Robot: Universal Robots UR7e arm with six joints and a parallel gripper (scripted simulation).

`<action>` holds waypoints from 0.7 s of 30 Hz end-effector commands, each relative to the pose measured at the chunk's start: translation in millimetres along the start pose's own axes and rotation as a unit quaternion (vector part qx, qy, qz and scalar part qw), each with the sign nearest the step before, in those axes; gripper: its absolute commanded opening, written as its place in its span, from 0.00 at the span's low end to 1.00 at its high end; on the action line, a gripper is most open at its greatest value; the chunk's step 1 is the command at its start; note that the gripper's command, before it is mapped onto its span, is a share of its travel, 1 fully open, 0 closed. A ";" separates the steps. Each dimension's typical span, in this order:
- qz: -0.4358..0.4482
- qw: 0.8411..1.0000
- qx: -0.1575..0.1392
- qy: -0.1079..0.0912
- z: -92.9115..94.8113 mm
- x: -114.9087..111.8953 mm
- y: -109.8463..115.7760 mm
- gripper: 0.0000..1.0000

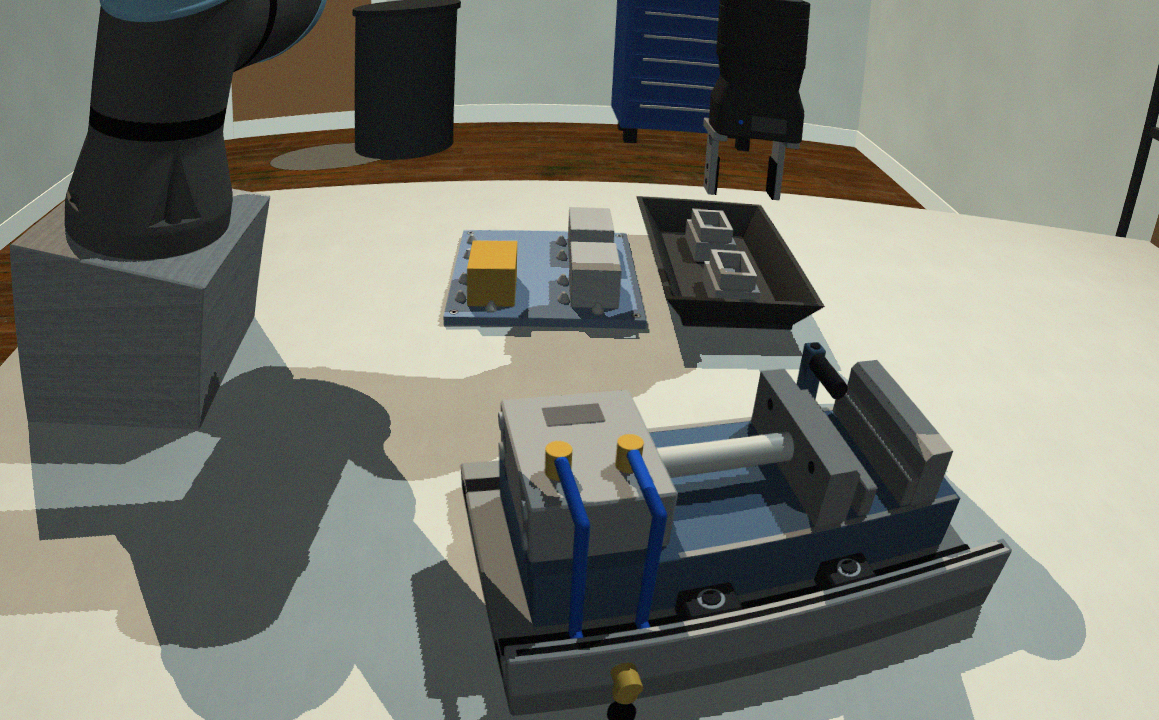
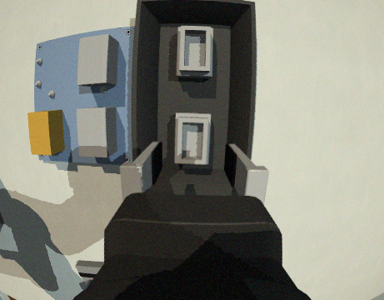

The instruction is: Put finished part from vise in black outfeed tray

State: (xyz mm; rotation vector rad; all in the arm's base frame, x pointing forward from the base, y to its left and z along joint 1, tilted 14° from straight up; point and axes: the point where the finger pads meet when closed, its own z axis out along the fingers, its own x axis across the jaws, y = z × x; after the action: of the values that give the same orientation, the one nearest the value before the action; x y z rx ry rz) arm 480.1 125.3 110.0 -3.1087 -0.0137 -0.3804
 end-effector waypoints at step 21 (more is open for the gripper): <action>0.000 1.000 0.000 -0.001 -67.9 -0.1 0.4 0.00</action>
State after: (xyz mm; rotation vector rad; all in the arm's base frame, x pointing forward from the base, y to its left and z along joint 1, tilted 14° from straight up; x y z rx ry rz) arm 463.9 124.3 173.6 -3.1090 -0.0138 -0.3770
